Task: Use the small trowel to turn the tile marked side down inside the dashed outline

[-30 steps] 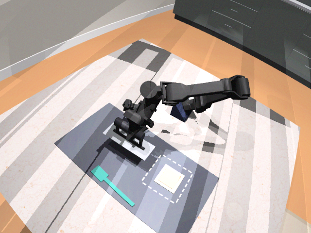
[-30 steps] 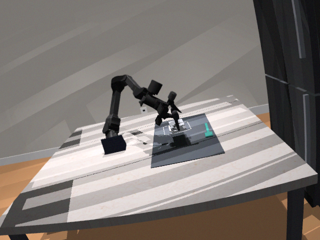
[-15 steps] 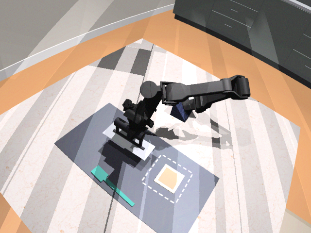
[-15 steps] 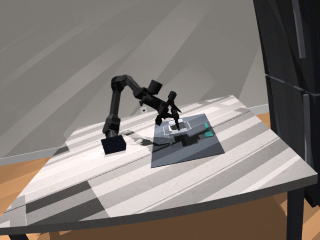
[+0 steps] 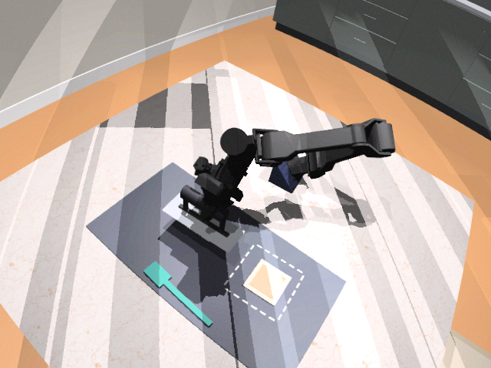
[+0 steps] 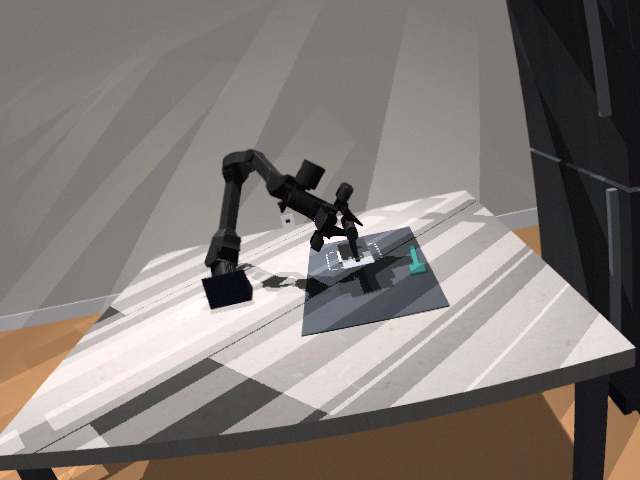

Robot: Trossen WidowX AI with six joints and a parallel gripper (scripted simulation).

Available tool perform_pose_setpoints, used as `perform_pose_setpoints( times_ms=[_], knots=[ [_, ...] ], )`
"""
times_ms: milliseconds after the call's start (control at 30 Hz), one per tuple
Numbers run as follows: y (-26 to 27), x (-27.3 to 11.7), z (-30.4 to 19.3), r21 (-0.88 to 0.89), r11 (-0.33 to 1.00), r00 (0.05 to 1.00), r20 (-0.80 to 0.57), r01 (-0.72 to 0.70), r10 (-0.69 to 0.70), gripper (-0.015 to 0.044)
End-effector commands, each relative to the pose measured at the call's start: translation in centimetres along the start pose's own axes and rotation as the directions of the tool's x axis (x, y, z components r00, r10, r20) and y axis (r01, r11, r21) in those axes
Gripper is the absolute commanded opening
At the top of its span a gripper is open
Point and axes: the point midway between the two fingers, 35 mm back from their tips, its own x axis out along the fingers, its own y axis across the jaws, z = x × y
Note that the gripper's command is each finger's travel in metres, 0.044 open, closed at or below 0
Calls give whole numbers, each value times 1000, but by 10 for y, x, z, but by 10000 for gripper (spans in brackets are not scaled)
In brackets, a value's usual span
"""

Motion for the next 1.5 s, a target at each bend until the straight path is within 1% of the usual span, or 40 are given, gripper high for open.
perform_pose_setpoints(
  times_ms=[0, 367, 733, 1067, 1467],
  knots=[
    [-3, 1, 7, -23, 999, 1000, -4, 22, -22, 0],
    [-24, 2, 37, -122, 984, 990, -48, 127, -134, 0],
    [-43, -1, 59, -216, 960, 970, -127, 176, -207, 0],
    [-58, -6, 74, -290, 943, 948, -218, 165, -233, 0],
    [-70, -14, 87, -363, 927, 921, -325, 88, -215, 0]
  ],
)
